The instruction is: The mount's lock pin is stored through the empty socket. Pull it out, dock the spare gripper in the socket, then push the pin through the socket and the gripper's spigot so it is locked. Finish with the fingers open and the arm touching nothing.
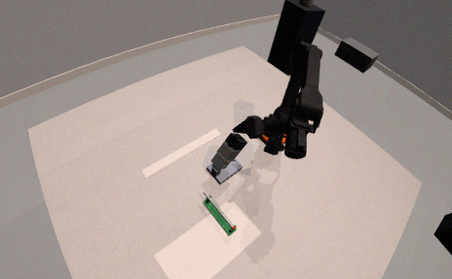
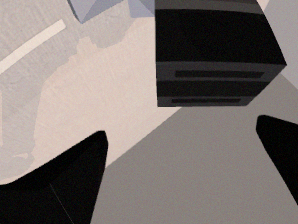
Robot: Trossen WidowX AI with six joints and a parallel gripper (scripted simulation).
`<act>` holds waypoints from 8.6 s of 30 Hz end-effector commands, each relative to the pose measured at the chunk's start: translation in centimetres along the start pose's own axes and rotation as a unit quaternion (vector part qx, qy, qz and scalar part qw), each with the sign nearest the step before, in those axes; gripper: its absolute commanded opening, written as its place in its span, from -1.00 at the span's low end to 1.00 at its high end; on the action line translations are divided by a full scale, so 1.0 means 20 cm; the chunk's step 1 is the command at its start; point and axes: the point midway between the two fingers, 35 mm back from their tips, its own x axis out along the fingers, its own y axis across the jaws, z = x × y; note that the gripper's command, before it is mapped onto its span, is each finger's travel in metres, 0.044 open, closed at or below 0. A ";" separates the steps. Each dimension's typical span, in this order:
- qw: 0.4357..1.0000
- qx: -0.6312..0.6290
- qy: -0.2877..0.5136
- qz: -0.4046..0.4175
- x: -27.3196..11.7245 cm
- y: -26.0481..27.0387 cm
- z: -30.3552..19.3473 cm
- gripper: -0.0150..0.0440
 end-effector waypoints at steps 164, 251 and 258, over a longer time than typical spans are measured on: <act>0.924 -0.120 -0.244 0.269 0.40 -0.48 1.21 0.12; 0.922 -0.127 -0.246 0.269 0.01 -0.42 0.82 -0.49; 0.922 -0.132 -0.248 0.267 -0.04 -0.34 0.77 -0.49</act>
